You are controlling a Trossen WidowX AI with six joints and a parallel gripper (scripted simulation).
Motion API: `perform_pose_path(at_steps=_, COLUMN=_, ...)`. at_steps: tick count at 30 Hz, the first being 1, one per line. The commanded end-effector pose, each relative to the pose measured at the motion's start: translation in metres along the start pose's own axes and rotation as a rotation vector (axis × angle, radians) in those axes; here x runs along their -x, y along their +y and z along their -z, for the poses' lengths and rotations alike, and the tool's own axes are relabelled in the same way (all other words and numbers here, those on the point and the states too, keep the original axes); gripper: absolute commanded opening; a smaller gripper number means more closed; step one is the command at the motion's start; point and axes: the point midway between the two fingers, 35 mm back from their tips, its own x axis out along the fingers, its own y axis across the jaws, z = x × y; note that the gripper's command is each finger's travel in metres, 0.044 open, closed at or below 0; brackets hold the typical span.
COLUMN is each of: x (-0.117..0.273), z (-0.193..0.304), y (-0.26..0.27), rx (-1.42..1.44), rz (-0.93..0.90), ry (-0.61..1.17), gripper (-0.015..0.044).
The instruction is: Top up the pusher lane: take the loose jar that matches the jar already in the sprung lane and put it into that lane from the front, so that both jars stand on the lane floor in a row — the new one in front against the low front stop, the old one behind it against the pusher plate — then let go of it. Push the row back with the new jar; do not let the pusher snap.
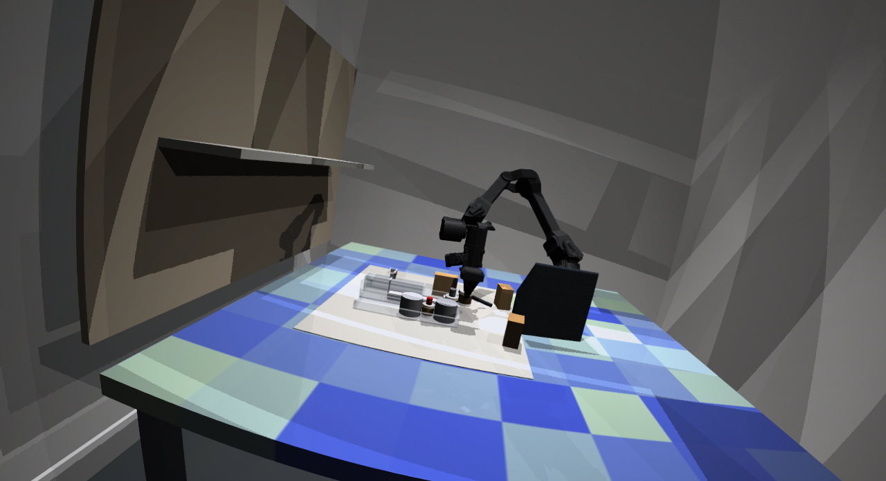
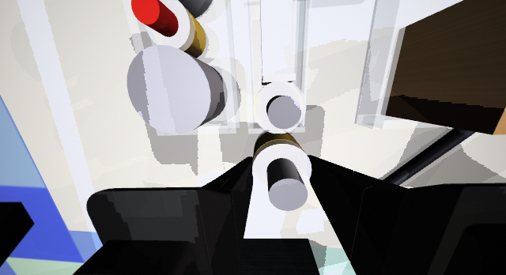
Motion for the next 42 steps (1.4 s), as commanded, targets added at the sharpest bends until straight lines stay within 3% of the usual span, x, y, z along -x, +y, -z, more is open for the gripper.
perform_pose_path(at_steps=1, x=0.002, z=-0.009, y=-0.001, rx=-0.008, rz=0.002, ry=-0.018, gripper=0.0)
perform_pose_path(at_steps=42, x=0.003, z=-0.029, y=-0.003, rx=-0.009, rz=0.002, ry=-0.019, gripper=0.0)
